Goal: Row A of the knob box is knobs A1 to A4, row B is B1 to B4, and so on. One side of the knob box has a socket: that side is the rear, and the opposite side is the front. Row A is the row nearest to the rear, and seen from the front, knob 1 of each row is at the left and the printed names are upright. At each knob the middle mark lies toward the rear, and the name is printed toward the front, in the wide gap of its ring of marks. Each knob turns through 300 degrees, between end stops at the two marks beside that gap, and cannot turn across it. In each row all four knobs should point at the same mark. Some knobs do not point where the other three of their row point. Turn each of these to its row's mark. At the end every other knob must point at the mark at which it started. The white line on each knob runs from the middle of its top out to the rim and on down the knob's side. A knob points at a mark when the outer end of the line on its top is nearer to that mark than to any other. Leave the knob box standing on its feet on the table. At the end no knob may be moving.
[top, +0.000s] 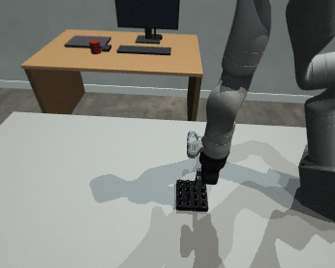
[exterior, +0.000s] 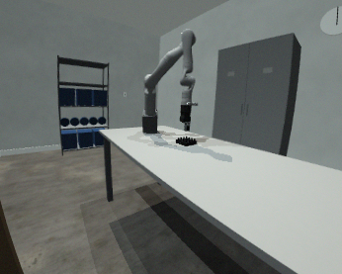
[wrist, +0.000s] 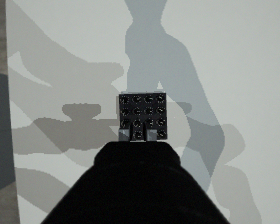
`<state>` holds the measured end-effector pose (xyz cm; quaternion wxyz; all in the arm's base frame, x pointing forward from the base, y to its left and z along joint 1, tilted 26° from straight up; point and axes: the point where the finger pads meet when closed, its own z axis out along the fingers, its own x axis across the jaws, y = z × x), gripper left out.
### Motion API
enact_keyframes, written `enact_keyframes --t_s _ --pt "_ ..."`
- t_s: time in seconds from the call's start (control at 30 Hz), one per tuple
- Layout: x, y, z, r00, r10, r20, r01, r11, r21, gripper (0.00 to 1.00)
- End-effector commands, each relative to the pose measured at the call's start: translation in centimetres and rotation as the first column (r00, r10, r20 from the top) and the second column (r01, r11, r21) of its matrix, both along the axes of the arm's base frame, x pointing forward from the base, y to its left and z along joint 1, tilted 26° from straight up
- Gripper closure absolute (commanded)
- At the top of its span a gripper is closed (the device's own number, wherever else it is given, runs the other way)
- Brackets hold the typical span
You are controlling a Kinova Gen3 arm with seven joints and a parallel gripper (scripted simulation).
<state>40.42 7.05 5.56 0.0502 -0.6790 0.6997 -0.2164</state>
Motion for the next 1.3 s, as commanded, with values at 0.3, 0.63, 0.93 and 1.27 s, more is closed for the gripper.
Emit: enact_keyframes --t_s 0.3,0.63,0.93,1.27 --pt "0.00 0.05 0.02 1.000 0.001 0.000 -0.001 1.000 0.000 0.54" --pt "0.00 0.05 0.02 1.000 0.001 0.000 -0.001 1.000 0.000 0.54" --pt "0.07 0.02 -0.14 1.000 0.001 0.000 -0.001 1.000 0.000 0.54" --pt "0.29 -0.11 -0.65 1.000 0.001 0.000 -0.001 1.000 0.000 0.54"
